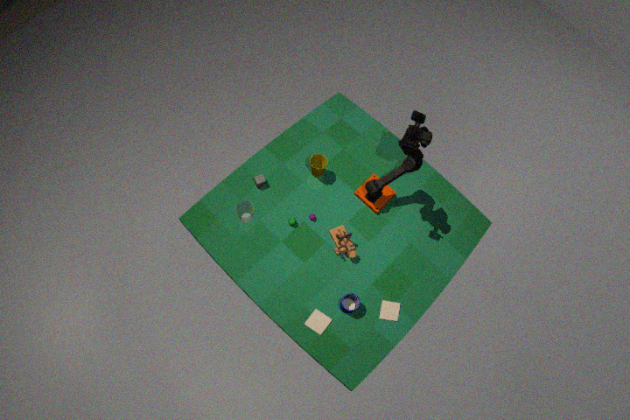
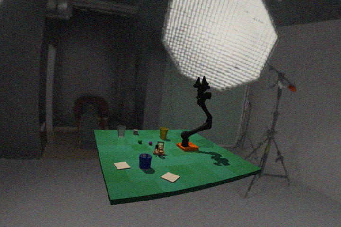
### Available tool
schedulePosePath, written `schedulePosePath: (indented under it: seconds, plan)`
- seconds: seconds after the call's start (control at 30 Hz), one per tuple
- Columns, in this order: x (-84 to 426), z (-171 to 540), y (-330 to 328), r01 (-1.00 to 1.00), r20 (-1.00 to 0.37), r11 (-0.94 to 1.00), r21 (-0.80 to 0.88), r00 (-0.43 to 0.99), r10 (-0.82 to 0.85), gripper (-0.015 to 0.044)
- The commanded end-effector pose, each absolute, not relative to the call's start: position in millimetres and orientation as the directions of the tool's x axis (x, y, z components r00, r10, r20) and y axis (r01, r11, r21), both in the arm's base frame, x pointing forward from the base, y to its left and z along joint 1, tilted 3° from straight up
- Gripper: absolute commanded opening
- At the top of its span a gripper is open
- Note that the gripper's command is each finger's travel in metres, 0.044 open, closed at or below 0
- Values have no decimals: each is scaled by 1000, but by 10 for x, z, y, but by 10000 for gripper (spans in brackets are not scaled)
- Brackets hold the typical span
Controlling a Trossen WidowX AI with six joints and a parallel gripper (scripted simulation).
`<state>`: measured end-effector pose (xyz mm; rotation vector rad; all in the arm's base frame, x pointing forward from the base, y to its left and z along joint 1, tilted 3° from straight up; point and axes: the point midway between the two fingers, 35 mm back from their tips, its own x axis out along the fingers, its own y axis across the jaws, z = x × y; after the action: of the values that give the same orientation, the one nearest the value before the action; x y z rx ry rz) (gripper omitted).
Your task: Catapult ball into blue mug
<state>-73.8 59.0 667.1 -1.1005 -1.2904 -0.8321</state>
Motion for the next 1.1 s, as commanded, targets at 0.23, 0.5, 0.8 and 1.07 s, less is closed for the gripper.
schedulePosePath:
  seconds: [0.23, 0.5, 0.8, 1.07]
  plan:
    - [38, 6662, 189, 793, 941, 541, -281, 339, -8, 440]
    - [558, 6566, -30, 635, 874, 712, -299, 482, -64, 440]
    - [1150, 6334, -208, 437, 772, 862, -256, 629, -90, 440]
    - [1626, 6082, -345, 277, 652, 950, -144, 749, -120, 440]
